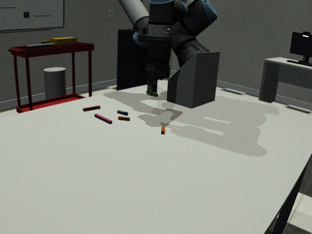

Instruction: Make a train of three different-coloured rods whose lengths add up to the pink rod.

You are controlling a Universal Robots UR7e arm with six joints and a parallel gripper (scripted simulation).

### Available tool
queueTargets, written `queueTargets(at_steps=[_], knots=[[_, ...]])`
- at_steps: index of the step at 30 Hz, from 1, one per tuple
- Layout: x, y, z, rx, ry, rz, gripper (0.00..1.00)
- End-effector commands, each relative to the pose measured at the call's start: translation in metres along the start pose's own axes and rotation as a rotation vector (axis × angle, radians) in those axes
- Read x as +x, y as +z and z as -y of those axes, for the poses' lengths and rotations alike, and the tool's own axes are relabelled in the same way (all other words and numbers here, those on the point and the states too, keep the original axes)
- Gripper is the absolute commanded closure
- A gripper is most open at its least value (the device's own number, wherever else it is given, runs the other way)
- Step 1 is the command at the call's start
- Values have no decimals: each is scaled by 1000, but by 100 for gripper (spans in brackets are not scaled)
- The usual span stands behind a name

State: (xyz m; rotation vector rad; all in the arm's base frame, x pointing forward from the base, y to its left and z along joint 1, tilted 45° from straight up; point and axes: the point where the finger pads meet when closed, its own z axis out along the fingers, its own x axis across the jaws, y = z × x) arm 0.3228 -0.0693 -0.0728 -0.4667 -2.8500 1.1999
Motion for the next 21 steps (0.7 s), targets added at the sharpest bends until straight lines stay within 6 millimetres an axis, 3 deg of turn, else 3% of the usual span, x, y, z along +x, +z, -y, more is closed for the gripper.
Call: queueTargets(at_steps=[1,21], knots=[[0,-5,0,0,0,0,76],[-4,-6,5,-2,-14,0,76]])
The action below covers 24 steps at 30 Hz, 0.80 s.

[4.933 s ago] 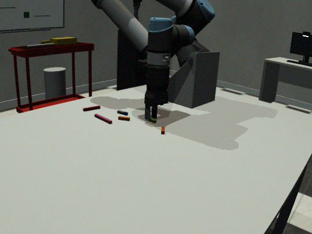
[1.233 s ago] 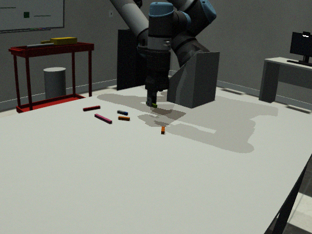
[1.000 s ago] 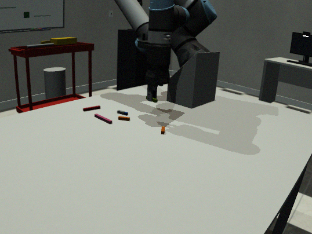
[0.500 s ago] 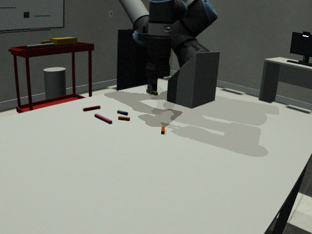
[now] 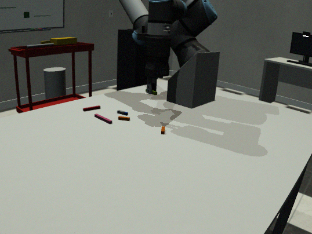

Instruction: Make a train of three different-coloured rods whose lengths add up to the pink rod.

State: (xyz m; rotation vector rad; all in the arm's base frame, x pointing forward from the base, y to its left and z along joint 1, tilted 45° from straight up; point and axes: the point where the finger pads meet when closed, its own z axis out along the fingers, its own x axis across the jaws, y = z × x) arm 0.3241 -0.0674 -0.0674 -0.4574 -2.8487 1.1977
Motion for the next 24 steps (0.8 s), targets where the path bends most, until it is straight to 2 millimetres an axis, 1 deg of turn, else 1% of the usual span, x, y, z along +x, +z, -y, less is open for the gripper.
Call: queueTargets(at_steps=[1,4,7,14,16,20,24], knots=[[-4,-1,6,-2,-15,1,76],[-12,-1,18,-6,-46,0,76],[-22,-1,36,-10,-92,0,76],[-47,-2,93,-12,-223,1,76],[-47,-2,93,-12,-223,1,76],[-55,-1,123,-7,-290,2,76],[-60,-1,144,-2,-335,2,76]])
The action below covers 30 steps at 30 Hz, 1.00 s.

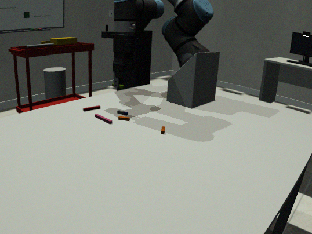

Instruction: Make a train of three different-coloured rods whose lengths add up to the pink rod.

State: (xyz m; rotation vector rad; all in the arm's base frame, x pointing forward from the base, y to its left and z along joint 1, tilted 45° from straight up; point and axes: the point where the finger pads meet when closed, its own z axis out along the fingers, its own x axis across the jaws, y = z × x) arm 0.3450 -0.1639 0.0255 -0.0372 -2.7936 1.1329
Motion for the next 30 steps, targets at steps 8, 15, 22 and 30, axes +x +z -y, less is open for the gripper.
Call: queueTargets(at_steps=[8,15,22,30], knots=[[3,0,30,7,-65,-1,76],[3,0,30,7,-65,-1,76],[3,1,30,7,-65,-1,76],[3,8,30,7,-65,-1,76]])
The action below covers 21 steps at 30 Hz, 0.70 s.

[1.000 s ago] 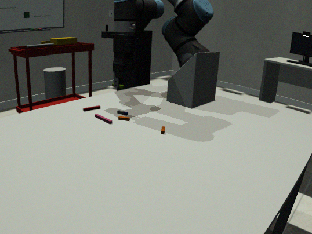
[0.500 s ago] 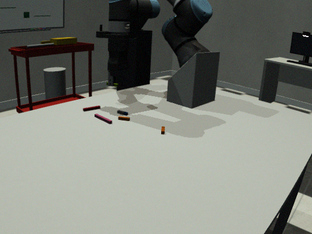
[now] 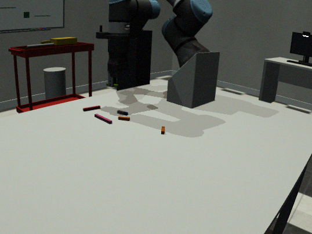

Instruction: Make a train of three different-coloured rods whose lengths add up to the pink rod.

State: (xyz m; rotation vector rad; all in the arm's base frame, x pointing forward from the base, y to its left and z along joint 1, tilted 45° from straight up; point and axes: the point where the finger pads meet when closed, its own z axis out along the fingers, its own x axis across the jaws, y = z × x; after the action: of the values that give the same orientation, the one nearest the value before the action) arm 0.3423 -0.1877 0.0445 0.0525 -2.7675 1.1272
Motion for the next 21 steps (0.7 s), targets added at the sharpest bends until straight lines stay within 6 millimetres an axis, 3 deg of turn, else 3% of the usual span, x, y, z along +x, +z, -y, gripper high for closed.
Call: queueTargets(at_steps=[1,21], knots=[[0,6,0,0,0,0,76],[0,68,0,0,0,0,76]])
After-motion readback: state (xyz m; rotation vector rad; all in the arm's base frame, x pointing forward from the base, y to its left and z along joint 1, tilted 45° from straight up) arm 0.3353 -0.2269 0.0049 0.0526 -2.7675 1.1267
